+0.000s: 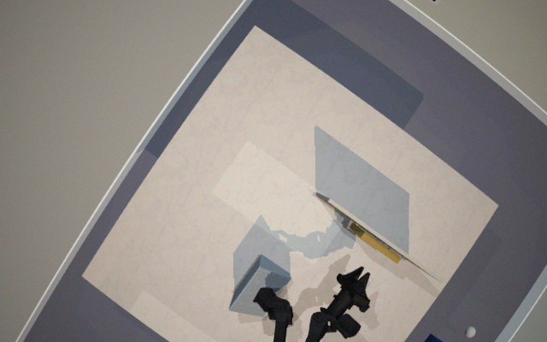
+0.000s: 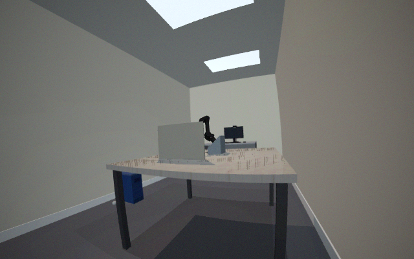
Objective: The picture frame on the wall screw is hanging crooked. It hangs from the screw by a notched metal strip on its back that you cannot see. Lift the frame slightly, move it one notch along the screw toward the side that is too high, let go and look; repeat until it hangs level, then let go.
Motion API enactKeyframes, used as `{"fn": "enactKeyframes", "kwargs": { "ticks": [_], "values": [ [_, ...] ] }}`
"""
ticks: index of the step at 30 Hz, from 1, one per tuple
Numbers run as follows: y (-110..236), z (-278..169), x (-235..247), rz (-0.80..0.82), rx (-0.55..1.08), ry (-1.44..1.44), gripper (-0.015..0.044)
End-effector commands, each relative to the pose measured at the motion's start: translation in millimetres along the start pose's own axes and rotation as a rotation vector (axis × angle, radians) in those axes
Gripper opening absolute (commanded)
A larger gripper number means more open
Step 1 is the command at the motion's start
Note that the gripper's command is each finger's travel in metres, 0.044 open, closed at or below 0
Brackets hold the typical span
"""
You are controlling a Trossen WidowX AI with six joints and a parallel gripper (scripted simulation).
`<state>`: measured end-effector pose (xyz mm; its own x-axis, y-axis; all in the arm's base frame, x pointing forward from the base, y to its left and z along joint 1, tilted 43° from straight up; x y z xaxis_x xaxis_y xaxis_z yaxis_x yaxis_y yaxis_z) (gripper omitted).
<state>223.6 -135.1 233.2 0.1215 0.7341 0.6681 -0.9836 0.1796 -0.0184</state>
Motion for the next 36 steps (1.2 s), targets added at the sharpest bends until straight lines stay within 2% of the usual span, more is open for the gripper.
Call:
{"fn": "enactKeyframes", "kwargs": {
  "ticks": [1,5,22,36],
  "values": [
    [-26.0,0.6,0.7,0.003,0.001,0.003,0.026],
    [-56.0,-4.3,0.8,0.004,0.0,0.001,0.026],
    [-59.0,-4.5,0.9,0.004,0.0,0.001,0.026],
    [-80.1,-3.5,1.3,0.005,-0.001,0.001,0.026]
  ]
}}
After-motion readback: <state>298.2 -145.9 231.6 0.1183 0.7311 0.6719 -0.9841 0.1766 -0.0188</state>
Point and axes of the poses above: the point midway between the two fingers, 35 mm back from their tips, its own y axis back along the fingers, its own x axis across the jaws, z = x × y, the point moved 3 cm from there along y, back along the fingers, and after that the axes turned 13 degrees about y, right-handed, at the moved point
